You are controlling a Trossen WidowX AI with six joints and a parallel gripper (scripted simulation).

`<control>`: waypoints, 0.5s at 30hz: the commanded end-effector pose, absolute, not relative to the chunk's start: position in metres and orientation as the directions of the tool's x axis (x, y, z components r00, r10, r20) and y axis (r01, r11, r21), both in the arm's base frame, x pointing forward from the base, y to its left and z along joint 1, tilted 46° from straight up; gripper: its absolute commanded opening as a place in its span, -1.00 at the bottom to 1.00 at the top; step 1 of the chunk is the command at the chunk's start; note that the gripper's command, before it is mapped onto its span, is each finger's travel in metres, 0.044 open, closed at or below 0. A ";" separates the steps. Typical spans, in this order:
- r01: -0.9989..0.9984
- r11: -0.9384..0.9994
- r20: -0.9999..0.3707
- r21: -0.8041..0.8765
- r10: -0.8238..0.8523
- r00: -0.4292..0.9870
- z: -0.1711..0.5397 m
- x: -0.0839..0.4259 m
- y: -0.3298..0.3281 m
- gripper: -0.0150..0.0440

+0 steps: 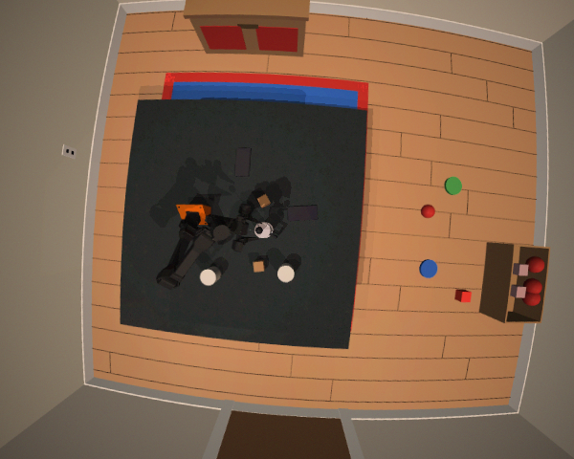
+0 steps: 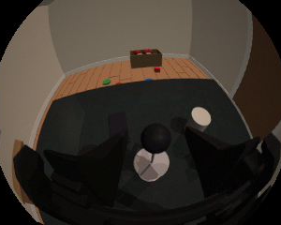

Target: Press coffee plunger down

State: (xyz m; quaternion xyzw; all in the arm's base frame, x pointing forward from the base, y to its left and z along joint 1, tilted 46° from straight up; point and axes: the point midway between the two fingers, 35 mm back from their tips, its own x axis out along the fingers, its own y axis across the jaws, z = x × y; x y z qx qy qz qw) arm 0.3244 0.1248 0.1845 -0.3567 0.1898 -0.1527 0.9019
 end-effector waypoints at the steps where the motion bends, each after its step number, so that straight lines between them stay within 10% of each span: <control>1: 0.134 0.697 -0.236 -0.704 -0.408 0.882 0.183 0.325 0.125 0.20; 15: 0.134 0.697 -0.236 -0.704 -0.408 0.882 0.182 0.325 0.125 -0.06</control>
